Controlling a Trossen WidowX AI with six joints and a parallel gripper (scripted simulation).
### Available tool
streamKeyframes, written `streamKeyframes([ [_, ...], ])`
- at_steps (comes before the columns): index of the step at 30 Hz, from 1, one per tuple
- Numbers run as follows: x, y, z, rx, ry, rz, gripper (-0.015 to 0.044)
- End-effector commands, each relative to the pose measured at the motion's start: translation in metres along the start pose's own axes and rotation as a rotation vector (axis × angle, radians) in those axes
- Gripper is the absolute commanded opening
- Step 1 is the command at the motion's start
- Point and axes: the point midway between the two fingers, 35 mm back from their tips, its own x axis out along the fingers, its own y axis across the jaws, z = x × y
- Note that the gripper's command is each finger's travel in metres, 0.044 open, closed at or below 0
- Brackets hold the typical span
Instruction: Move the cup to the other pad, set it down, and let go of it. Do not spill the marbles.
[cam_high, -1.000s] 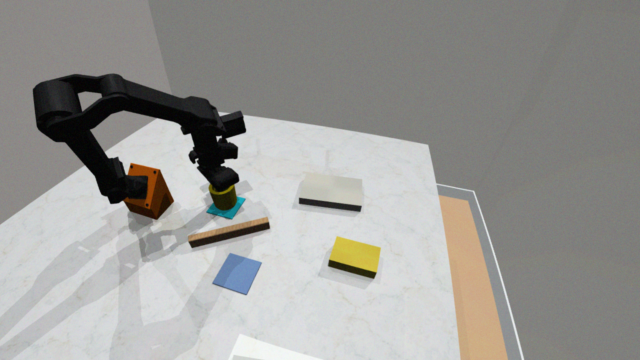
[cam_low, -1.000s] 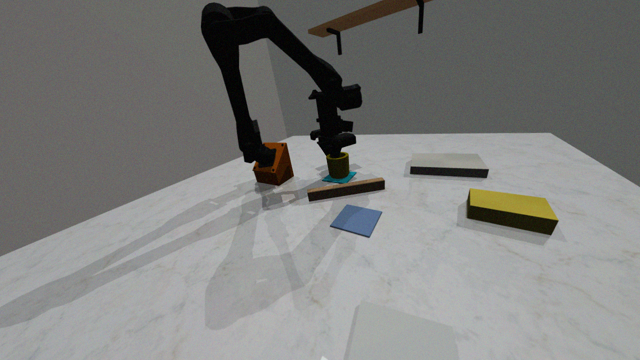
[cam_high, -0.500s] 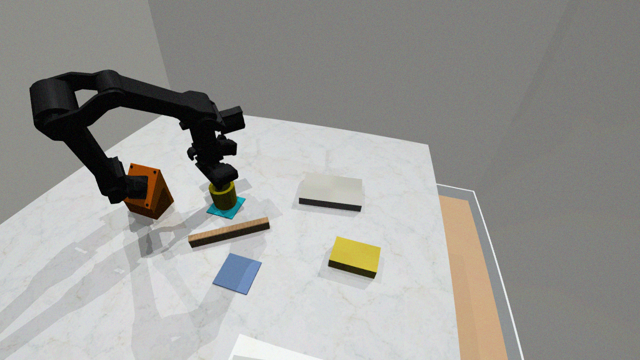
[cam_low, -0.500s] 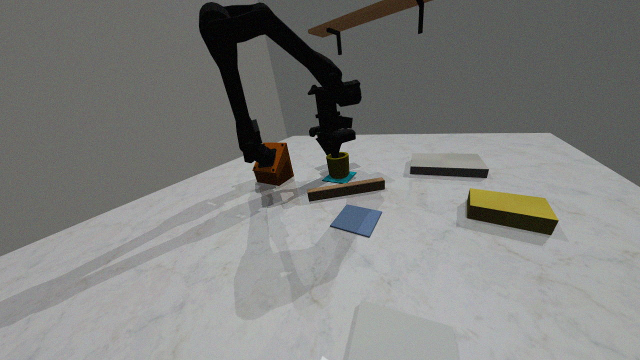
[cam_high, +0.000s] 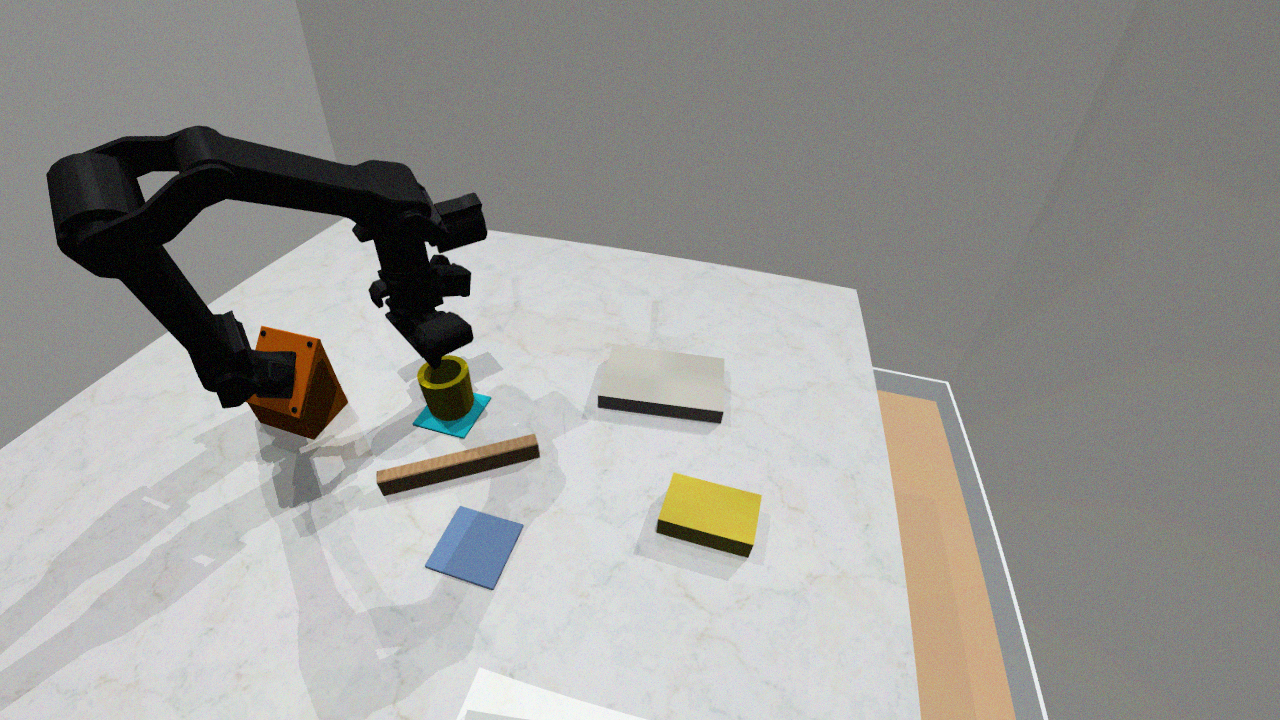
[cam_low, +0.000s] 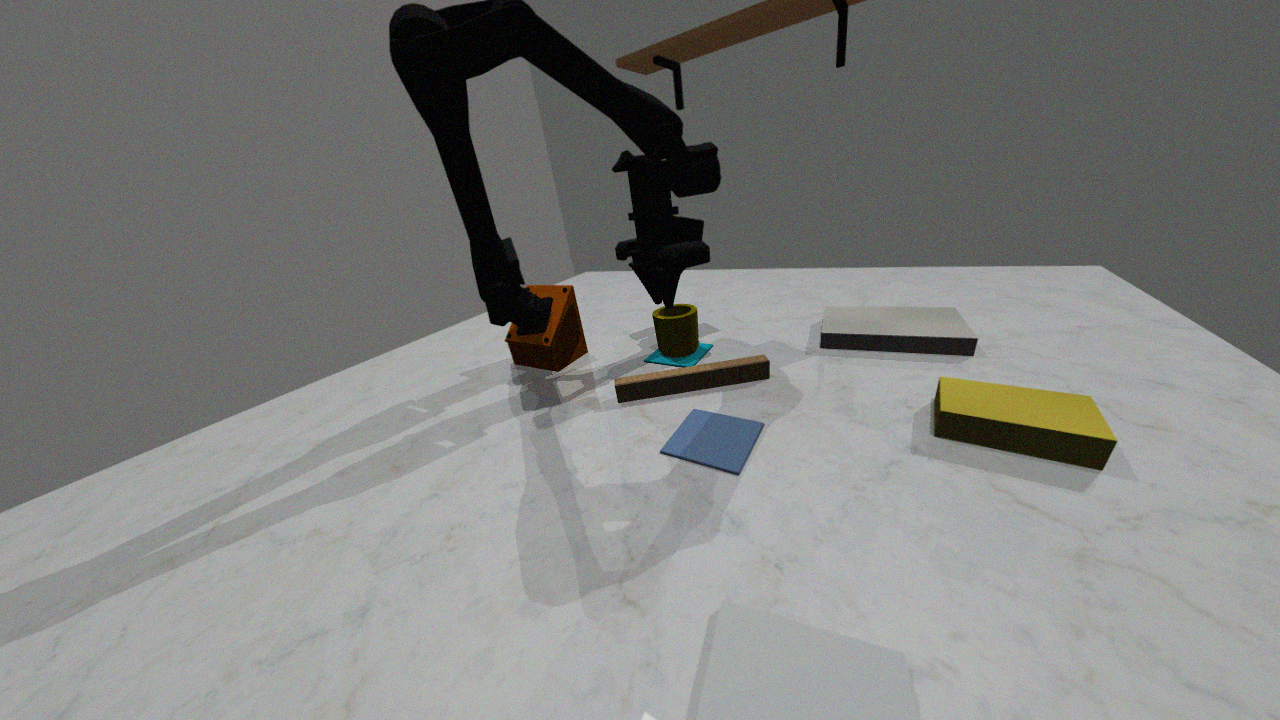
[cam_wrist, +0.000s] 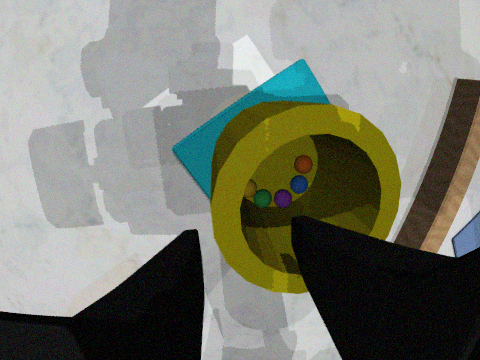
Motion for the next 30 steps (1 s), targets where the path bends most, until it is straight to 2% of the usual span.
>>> streamKeyframes([
  [1,-0.009,0.0,0.001,0.007,-0.008,0.003,0.0147],
  [8,-0.016,0.0,-0.002,0.006,-0.007,0.002,0.0147],
  [19,-0.015,0.0,-0.002,-0.001,-0.001,-0.001,0.0435],
  [30,-0.055,-0.001,-0.001,0.003,-0.006,0.002,0.044],
])
